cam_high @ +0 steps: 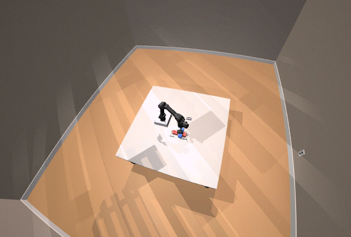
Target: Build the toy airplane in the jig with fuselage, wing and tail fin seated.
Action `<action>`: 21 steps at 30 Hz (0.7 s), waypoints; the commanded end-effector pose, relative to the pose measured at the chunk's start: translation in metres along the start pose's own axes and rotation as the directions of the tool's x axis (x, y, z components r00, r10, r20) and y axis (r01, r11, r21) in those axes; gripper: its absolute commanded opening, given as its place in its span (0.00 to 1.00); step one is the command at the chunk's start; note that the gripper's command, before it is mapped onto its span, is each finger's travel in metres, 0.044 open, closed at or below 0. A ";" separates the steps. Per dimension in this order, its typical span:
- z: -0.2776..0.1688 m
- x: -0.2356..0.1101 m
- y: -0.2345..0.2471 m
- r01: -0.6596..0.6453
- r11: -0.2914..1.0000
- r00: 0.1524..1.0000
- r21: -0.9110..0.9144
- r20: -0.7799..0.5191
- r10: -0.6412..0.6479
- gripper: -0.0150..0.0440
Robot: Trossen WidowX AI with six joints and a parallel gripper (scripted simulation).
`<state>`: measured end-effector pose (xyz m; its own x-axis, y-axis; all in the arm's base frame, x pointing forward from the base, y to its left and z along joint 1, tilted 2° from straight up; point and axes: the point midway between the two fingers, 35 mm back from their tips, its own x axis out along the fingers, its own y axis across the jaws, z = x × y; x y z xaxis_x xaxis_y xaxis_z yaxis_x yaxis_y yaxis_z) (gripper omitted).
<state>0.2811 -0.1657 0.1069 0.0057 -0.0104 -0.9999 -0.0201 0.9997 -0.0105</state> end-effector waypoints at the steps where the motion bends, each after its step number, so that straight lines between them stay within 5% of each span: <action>1: 0.000 0.003 -0.001 0.003 0.982 1.000 0.188 -0.010 -0.001 1.00; 11: 0.002 0.003 0.004 0.004 0.983 1.000 0.181 -0.010 -0.002 1.00; 21: 0.005 -0.003 0.124 0.005 0.993 1.000 0.115 -0.004 -0.004 1.00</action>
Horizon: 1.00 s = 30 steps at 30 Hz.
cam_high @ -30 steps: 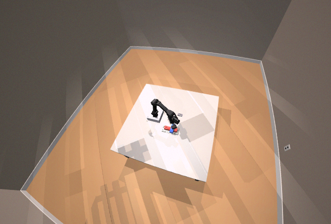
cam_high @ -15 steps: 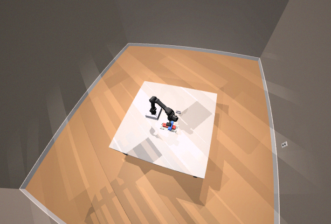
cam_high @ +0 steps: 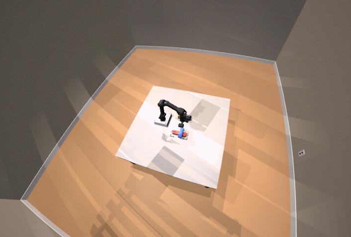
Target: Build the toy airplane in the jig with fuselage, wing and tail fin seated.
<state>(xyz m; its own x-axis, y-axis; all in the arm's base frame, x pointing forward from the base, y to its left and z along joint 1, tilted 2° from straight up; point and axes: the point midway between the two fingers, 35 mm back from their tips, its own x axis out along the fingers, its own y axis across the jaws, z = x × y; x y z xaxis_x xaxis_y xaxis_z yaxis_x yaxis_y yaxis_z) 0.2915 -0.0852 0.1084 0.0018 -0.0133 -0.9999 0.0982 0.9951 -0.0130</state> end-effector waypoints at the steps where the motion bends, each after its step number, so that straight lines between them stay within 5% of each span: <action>1: -0.016 -0.001 0.057 -0.001 1.000 1.000 0.004 0.000 0.001 1.00; 11: -0.090 0.002 0.166 -0.022 0.997 1.000 0.073 -0.012 0.023 1.00; 20: -0.096 0.004 0.171 -0.023 0.997 1.000 0.077 -0.014 0.024 1.00; 25: -0.097 0.057 0.173 -0.023 0.997 1.000 0.077 -0.014 0.024 1.00; 30: -0.097 0.059 0.172 -0.023 0.997 1.000 0.077 -0.014 0.024 1.00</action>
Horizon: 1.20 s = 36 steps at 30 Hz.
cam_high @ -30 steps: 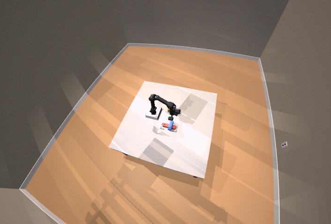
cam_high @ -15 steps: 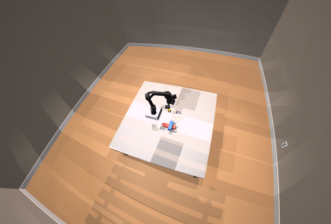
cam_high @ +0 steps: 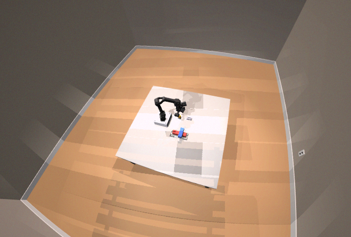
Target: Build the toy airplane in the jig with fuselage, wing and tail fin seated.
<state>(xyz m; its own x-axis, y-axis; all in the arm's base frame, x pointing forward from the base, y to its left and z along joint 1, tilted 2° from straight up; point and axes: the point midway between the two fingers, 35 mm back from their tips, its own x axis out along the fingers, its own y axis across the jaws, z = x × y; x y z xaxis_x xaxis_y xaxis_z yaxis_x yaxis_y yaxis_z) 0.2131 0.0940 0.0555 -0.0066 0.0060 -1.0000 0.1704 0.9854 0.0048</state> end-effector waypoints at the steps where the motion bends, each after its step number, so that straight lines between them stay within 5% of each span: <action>1: -0.001 0.009 0.001 -0.005 1.000 1.000 0.004 -0.004 0.005 1.00; 36: -0.001 0.064 0.002 -0.005 1.000 1.000 0.004 -0.004 0.005 1.00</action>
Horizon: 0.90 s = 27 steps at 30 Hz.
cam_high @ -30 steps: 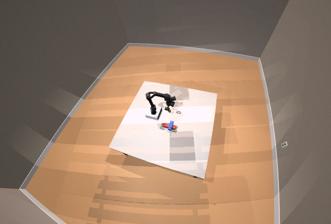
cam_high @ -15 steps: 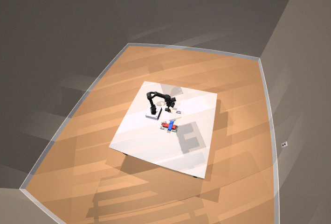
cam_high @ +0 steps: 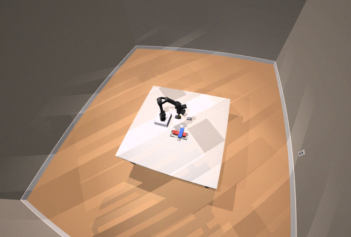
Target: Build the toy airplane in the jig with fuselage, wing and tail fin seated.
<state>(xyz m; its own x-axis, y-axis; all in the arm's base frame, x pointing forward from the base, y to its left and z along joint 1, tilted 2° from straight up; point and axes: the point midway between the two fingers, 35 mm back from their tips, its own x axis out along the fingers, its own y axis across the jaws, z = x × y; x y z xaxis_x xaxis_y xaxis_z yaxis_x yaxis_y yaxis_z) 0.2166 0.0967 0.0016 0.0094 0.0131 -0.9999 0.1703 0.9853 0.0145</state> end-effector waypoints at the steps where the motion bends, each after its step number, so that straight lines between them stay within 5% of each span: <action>1: -0.004 0.011 -0.002 0.005 1.000 1.000 0.004 -0.019 -0.005 1.00; 11: -0.006 0.022 -0.002 0.005 1.000 1.000 0.004 -0.019 -0.005 1.00; 27: -0.006 0.022 -0.002 0.005 1.000 1.000 0.004 -0.019 -0.005 0.32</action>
<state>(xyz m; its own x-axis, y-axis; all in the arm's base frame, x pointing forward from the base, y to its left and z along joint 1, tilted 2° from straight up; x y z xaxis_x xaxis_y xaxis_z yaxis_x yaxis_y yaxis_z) 0.2124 0.0952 -0.0183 -0.0024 0.0079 -1.0000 0.1705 0.9853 0.0074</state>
